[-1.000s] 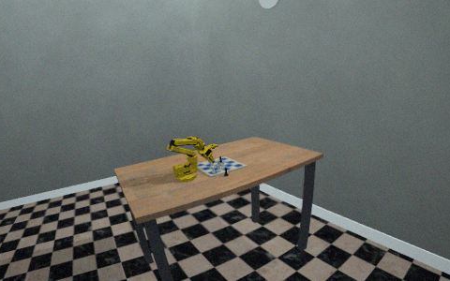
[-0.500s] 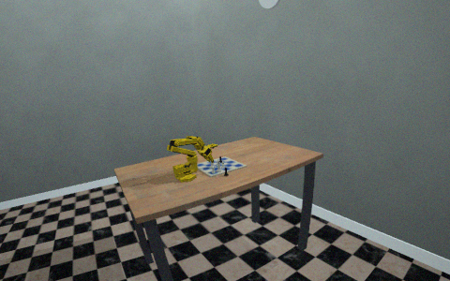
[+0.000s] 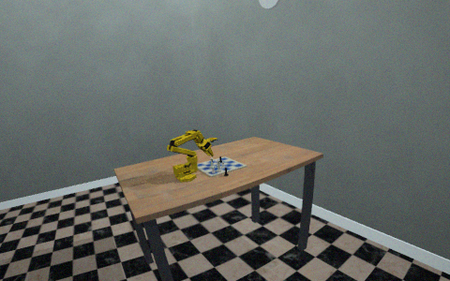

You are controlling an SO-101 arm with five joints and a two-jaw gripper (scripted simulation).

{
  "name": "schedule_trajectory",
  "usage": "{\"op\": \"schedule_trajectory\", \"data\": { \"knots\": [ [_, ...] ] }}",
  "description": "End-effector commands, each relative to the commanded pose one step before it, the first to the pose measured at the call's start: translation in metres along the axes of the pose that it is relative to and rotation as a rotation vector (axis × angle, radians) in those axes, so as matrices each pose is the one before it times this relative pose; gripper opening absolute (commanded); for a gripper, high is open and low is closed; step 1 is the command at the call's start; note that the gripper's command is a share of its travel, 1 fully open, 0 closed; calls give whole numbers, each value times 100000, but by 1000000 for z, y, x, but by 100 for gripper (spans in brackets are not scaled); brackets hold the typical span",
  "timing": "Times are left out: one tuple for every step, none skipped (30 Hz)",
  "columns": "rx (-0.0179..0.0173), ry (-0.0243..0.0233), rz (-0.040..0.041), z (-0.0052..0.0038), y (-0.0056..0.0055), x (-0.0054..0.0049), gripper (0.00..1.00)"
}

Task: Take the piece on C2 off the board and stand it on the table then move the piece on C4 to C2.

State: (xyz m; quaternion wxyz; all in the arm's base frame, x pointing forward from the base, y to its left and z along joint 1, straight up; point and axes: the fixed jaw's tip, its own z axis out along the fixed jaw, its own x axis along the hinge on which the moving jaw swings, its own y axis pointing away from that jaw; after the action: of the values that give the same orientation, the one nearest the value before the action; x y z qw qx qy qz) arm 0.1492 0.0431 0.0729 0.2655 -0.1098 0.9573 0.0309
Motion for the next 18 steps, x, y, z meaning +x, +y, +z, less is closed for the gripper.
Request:
{"op": "schedule_trajectory", "data": {
  "knots": [
    [-710, 93, -359, -9094, 1946, -4726, 12],
    [0, 1, 0, -2020, 12, -1183, 12],
    [0, 3, 0, -1919, 11, -1097, 12],
    [0, 2, 0, -1807, 10, -1011, 12],
    [0, 2, 0, -1675, 9, -972, 12],
    [0, 1, 0, -1536, 10, -925, 12],
    [0, 2, 0, -1394, 8, -826, 12],
    [0, 1, 0, -1249, 8, -732, 12],
    [0, 2, 0, -1098, 6, -635, 12],
    [0, 1, 0, -949, 6, -544, 12],
    [0, 2, 0, -799, 4, -453, 12],
    [0, 0, 0, -655, 4, -370, 12],
    [0, 1, 0, -516, 3, -288, 12],
    [0, 0, 0, 0, 0, 0, 12],
    [0, 0, 0, 0, 0, 0, 12],
    [0, 0, 0, -388, 2, -217, 12],
    [0, 1, 0, -272, 1, -150, 12],
    [0, 0, 0, -173, 1, -97, 12]
  ]
}}
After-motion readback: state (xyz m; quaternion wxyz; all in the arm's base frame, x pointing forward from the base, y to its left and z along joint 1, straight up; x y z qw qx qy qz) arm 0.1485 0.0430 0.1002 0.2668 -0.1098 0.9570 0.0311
